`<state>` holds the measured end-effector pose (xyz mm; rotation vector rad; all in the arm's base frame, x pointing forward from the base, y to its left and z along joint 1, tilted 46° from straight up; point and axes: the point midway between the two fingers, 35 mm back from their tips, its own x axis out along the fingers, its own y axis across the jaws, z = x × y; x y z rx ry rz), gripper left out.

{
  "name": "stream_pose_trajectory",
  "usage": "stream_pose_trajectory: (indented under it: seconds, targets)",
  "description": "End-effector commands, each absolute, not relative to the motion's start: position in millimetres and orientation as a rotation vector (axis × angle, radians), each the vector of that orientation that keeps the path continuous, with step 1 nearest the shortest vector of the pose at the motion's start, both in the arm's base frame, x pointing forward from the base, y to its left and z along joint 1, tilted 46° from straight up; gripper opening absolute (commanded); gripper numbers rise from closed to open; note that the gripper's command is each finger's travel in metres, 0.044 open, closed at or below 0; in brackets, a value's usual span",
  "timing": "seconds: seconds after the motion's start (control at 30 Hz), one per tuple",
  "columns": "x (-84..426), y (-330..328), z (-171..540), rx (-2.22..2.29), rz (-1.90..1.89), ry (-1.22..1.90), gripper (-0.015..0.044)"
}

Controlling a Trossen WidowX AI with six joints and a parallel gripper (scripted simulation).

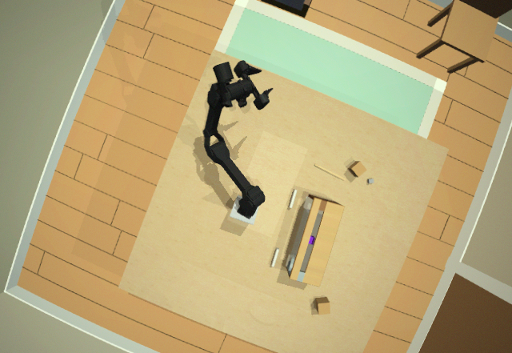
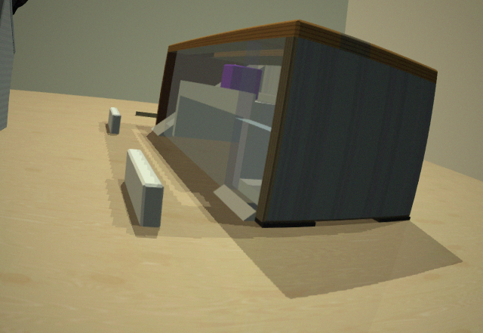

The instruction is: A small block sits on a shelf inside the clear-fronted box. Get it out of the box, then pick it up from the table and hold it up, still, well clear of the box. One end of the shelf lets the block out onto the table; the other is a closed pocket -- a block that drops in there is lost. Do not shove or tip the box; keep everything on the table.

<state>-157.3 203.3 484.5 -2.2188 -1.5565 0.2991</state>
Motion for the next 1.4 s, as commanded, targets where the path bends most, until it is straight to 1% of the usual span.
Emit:
stream_pose_trajectory:
  seconds: [0.0,0.13,0.37,0.67,0.87,1.03,1.23,1.37]
  targets:
    - [-155.3,202.7,485.4,-2.217,0.298,-1.55,0.04]
    - [-113.9,190.1,501.0,-2.171,0.308,-1.417,0.04]
    - [-42.7,163.4,521.4,-1.922,0.484,-1.182,0.04]
    - [98.3,117.6,516.8,-1.392,0.753,-0.674,0.04]
    - [185.9,82.7,484.8,-1.007,0.84,-0.313,0.04]
    - [247.5,55.6,443.5,-0.686,0.859,-0.01,0.04]
    - [286.2,38.0,404.9,-0.449,0.847,0.22,0.04]
    - [320.3,15.3,358.7,-0.189,0.808,0.439,0.04]
